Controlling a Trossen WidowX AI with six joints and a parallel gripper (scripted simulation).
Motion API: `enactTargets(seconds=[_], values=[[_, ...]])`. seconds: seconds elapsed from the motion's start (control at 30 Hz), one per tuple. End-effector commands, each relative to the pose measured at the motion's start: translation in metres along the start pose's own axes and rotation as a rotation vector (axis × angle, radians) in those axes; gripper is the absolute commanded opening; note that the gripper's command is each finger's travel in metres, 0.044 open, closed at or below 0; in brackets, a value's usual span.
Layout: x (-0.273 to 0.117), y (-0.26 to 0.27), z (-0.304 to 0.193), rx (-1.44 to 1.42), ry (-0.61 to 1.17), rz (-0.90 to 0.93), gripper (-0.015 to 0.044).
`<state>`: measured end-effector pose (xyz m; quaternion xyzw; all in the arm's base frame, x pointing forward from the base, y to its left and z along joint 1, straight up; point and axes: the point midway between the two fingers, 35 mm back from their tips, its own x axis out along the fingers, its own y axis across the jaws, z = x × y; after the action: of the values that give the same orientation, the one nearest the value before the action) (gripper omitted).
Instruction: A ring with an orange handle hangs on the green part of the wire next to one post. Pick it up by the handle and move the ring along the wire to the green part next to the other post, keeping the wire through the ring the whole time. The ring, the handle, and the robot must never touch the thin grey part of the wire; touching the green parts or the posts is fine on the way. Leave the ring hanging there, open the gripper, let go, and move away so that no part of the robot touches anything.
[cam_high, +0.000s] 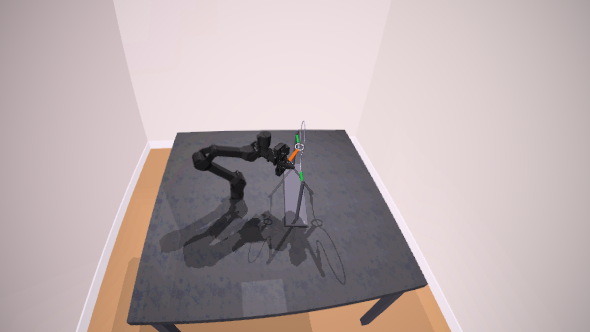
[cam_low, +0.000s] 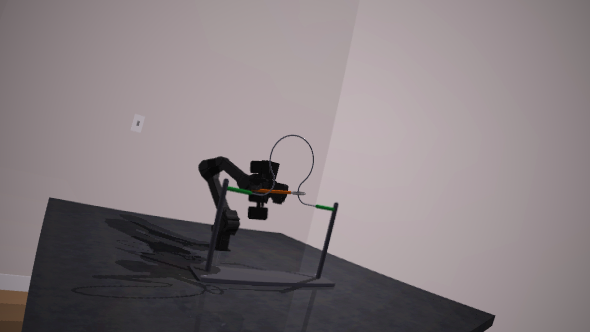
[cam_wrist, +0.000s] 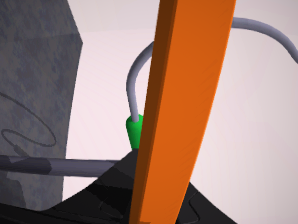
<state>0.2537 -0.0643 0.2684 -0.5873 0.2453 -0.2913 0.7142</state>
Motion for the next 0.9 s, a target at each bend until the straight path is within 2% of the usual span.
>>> enactTargets(seconds=[0.0, 0.37, 0.87], values=[[-0.002, 0.011, 0.0, 0.076, 0.014, 0.048, -0.015], [-0.001, 0.051, 0.008, 0.291, -0.041, 0.191, -0.015], [-0.02, 0.096, 0.027, 0.557, -0.011, 0.379, -0.015]])
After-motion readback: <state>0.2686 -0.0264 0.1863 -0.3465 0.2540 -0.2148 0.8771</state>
